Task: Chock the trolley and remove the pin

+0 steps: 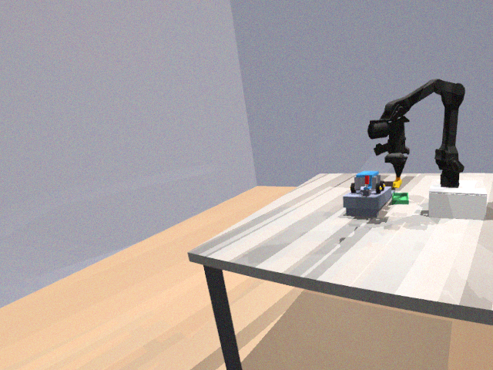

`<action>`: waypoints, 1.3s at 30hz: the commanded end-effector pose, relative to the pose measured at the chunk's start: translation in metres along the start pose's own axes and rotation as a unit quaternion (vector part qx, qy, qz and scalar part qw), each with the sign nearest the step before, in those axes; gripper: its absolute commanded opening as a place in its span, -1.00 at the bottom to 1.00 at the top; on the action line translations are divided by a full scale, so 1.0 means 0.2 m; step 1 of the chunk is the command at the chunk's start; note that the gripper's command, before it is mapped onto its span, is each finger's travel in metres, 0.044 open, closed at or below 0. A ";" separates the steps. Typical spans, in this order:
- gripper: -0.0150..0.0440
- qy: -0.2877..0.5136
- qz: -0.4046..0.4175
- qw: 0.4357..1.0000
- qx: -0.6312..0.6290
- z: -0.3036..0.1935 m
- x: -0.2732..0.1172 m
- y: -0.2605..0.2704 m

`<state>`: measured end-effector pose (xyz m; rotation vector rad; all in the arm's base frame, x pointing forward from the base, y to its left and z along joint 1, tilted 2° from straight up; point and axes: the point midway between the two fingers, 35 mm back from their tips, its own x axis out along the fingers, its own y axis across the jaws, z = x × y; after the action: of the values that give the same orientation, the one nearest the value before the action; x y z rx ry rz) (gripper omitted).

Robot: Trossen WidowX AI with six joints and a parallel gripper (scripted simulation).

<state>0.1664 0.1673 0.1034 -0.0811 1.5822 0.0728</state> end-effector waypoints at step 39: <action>-0.49 -0.002 -0.008 1.000 -0.003 0.22 0.02 -0.73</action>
<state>0.2208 0.0388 0.0994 -0.0916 1.5792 0.0686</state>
